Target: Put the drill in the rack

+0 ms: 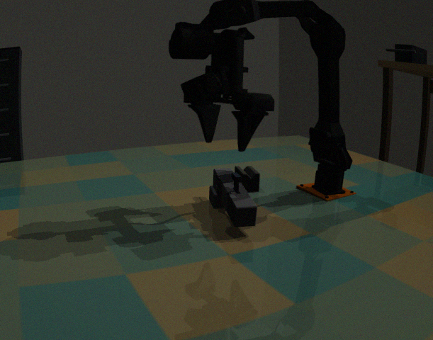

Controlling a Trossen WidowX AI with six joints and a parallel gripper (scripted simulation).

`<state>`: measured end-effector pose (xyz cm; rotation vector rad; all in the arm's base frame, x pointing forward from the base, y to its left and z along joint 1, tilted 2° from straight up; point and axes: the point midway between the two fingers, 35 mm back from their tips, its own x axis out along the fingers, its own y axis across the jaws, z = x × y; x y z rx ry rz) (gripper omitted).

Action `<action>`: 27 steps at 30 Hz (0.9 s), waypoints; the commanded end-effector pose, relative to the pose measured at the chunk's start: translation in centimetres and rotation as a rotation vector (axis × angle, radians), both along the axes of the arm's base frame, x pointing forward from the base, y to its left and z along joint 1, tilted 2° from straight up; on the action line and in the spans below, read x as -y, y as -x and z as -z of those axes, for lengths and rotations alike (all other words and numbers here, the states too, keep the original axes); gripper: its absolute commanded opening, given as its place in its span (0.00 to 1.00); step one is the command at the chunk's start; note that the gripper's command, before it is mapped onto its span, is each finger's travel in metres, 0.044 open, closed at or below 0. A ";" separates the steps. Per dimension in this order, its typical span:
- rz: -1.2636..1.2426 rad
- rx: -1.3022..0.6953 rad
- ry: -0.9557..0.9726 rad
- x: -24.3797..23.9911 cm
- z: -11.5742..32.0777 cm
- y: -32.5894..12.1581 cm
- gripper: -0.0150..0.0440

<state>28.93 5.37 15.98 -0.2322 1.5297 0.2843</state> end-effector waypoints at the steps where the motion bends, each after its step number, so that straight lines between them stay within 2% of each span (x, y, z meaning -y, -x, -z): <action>1: -0.362 0.003 0.017 4.1 2.1 0.5 1.00; 12: -1.085 0.013 0.028 11.3 6.0 2.8 1.00; 27: -1.114 0.014 0.028 11.5 6.2 2.9 1.00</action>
